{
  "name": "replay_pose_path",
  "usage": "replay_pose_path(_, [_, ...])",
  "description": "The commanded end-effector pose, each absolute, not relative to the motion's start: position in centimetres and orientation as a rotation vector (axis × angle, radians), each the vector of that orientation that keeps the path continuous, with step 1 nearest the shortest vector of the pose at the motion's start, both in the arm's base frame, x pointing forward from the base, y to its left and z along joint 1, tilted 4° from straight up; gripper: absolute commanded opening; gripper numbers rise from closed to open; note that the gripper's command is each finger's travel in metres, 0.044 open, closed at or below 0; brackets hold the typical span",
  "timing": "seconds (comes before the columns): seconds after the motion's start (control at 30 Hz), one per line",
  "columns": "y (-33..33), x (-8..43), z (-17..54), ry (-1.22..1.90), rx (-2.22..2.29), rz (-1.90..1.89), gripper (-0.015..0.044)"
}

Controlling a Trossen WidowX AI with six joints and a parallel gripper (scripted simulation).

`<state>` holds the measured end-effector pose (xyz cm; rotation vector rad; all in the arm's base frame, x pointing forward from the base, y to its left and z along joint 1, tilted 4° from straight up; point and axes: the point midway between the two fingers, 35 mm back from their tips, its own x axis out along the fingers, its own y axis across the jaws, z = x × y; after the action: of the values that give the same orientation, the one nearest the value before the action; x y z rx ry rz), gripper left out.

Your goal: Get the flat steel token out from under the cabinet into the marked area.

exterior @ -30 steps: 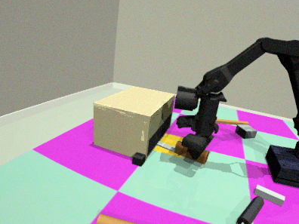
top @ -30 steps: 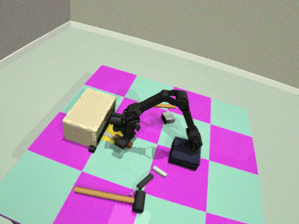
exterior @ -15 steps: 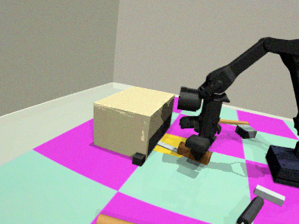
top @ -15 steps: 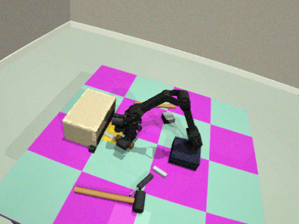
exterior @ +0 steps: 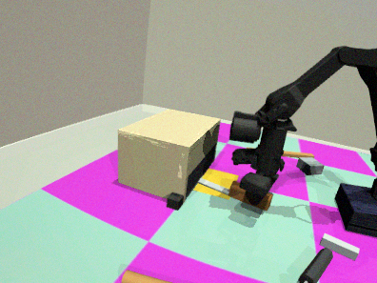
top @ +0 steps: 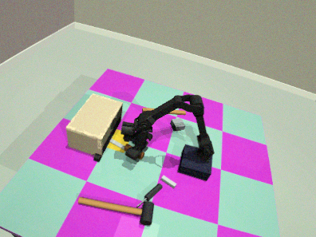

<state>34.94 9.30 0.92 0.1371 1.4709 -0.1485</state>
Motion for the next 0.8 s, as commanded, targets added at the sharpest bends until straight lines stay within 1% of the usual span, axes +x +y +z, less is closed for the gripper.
replay_pose_path(0.0, [9.4, 34.3, 0.8, 1.471, 0.140, -0.154, 0.0000])
replay_pose_path(0.77, [10.0, 31.7, 0.5, 1.473, 0.140, -0.153, 0.0000])
